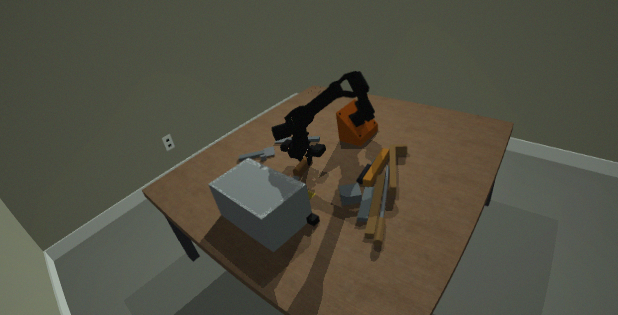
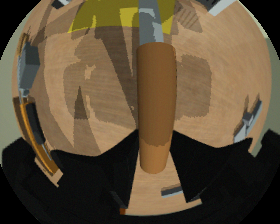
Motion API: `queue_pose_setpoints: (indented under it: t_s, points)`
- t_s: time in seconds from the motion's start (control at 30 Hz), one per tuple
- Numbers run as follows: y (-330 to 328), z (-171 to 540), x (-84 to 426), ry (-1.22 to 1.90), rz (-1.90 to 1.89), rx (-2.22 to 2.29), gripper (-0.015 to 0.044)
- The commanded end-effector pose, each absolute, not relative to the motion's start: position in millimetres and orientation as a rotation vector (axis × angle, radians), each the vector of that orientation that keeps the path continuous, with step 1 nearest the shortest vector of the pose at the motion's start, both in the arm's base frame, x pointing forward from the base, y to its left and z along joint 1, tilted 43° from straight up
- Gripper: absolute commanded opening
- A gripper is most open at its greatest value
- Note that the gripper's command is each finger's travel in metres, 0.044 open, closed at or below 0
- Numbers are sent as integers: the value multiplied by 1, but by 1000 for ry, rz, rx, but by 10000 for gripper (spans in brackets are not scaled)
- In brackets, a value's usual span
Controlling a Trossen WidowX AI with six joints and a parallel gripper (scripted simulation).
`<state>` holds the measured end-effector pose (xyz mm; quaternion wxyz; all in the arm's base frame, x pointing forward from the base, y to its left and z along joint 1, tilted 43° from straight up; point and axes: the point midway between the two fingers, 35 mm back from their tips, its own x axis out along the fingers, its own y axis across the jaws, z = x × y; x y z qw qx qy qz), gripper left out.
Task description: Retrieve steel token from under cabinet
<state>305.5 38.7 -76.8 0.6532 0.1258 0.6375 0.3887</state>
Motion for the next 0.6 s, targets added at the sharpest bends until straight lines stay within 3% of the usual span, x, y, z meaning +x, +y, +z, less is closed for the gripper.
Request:
queue_pose_setpoints:
  t_s: [0.0,0.57]
  points:
    - [37,-79,299,1449,883,287,0]
    - [29,-83,278,1450,883,287,0]
